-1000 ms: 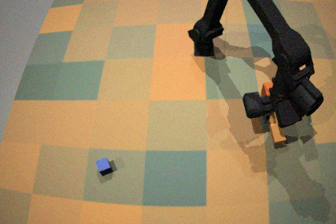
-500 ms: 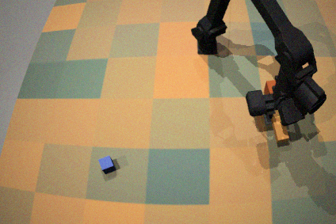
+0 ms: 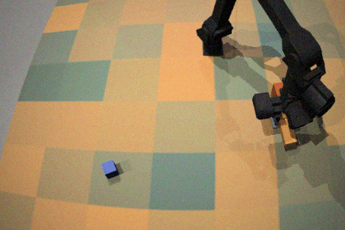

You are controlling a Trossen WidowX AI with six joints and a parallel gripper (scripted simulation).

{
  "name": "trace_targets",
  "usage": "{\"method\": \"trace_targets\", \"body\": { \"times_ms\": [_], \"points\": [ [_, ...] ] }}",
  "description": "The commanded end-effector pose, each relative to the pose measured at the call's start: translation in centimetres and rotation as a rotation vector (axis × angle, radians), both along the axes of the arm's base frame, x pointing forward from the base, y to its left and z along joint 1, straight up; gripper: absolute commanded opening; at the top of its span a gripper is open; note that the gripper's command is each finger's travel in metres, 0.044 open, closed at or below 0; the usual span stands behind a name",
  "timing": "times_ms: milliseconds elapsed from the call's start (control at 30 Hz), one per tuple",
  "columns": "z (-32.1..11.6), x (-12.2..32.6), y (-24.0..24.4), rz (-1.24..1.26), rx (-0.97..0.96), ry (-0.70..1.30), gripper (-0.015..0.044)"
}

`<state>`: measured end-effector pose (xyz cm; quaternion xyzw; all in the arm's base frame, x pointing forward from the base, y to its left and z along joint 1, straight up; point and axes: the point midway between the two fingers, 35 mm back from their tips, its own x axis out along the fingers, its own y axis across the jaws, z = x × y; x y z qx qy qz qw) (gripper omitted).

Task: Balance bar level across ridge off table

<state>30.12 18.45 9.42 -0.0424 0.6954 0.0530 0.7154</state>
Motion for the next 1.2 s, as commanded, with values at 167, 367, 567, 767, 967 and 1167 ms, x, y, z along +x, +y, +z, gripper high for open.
{"method": "trace_targets", "body": {
  "times_ms": [167,367,567,767,967,1167],
  "points": [
    [0.0,0.0,0.0,0.0,0.0,0.0,0.0185],
    [0.0,0.0,0.0,0.0,0.0,0.0,0.0211],
    [0.0,0.0,0.0,0.0,0.0,0.0,0.0369],
    [0.2,0.0,0.0,0.0,0.0,0.0,0.044],
    [6.9,0.2,0.1,0.0,0.001,0.0,0.044],
    [10.0,-0.2,-0.1,0.0,0.001,0.0,0.044]
  ]
}}
